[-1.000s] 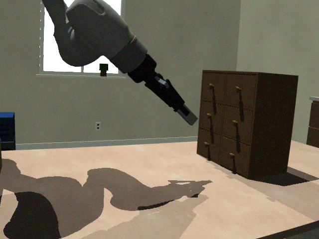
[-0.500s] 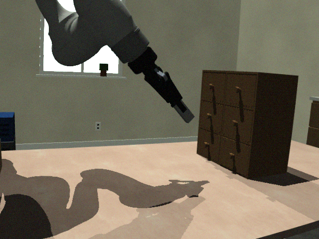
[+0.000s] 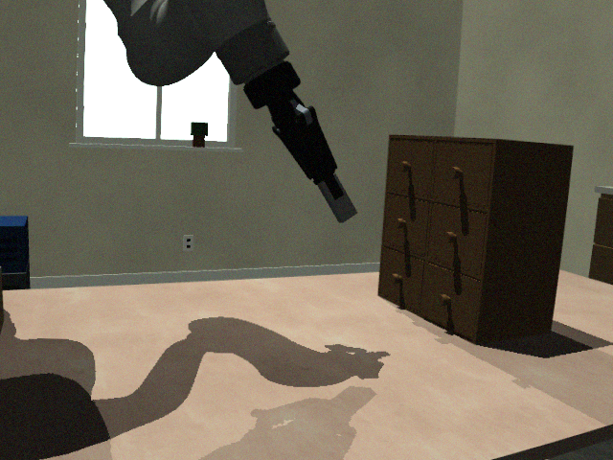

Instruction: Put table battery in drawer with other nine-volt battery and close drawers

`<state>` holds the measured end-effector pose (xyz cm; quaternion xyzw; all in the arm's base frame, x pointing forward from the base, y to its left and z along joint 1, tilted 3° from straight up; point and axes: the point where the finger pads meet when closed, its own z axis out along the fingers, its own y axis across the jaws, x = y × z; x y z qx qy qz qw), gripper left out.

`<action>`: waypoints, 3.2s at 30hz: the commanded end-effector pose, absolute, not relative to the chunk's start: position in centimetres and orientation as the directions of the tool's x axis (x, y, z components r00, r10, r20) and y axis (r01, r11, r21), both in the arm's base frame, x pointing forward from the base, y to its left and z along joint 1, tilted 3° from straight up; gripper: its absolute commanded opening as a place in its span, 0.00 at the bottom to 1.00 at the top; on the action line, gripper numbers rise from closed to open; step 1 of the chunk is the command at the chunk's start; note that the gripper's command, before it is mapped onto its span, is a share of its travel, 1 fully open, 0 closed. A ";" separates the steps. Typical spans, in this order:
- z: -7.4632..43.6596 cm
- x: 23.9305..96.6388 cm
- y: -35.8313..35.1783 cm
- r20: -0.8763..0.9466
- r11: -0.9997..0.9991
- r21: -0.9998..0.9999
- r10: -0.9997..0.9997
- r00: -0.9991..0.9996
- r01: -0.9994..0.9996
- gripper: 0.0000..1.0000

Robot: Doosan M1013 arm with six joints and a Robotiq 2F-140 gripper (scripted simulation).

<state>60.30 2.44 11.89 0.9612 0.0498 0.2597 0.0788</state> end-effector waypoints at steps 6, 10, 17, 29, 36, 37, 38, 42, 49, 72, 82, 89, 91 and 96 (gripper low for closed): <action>15.4 58.4 2.0 0.089 -0.989 0.050 0.145 0.985 0.141 0.00; 15.7 58.1 2.0 0.018 -0.989 0.033 0.147 0.989 0.147 0.00; 16.2 57.6 1.9 -0.042 -0.989 0.033 0.145 0.988 0.147 0.00; 16.3 57.6 1.9 -0.044 -0.989 0.033 0.145 0.988 0.147 0.00; 16.3 57.6 1.9 -0.044 -0.989 0.033 0.145 0.988 0.147 1.00; 16.3 57.6 1.9 -0.044 -0.989 0.033 0.145 0.988 0.147 1.00; 16.3 57.6 1.9 -0.044 -0.989 0.033 0.145 0.988 0.147 1.00; 16.3 57.6 1.9 -0.044 -0.989 0.033 0.145 0.988 0.147 1.00; 16.3 57.6 1.9 -0.044 -0.989 0.033 0.145 0.988 0.147 1.00; 16.3 57.6 1.9 -0.044 -0.989 0.033 0.145 0.988 0.147 1.00; 16.3 57.6 1.9 -0.044 -0.989 0.033 0.145 0.988 0.147 1.00; 16.3 57.6 1.9 -0.044 -0.989 0.033 0.145 0.988 0.147 1.00; 16.3 57.6 1.9 -0.044 -0.989 0.033 0.145 0.988 0.147 1.00; 16.3 57.6 1.9 -0.044 -0.989 0.033 0.145 0.988 0.147 1.00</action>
